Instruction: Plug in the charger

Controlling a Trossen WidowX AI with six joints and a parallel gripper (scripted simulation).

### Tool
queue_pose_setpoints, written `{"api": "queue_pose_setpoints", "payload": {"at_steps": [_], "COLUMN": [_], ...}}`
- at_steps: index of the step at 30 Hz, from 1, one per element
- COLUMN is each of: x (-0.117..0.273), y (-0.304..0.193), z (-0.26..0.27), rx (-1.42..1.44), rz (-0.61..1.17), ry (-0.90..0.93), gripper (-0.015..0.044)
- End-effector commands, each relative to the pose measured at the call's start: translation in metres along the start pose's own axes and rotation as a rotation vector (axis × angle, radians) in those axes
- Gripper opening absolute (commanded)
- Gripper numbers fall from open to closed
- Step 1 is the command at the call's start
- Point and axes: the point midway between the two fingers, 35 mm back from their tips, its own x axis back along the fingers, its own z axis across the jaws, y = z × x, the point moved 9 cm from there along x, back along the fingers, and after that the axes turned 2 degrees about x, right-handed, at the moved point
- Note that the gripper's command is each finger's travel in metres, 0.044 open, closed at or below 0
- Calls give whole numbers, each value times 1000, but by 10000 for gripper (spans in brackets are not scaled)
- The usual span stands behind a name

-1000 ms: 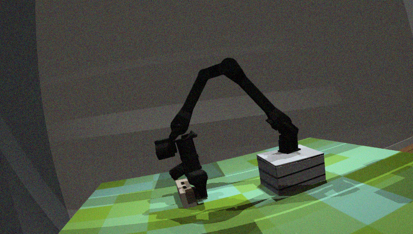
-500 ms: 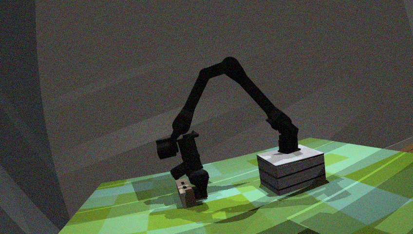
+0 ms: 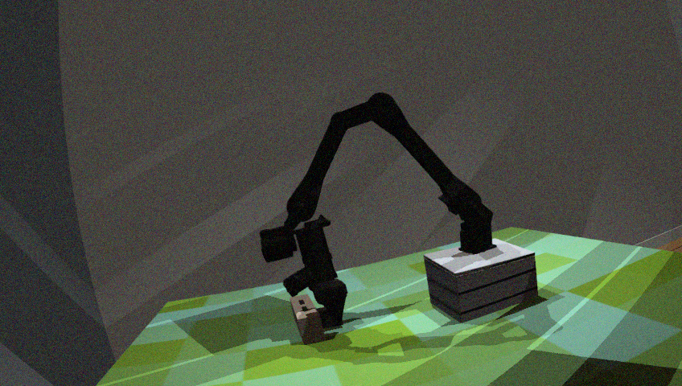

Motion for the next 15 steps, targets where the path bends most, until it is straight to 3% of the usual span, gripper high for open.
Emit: {"api": "queue_pose_setpoints", "payload": {"at_steps": [1, 15], "x": [-1, -2], "y": [-3, -18], "z": [0, 0], "rx": [4, 4], "rz": [2, 4], "ry": [4, 4], "gripper": [440, 440]}}
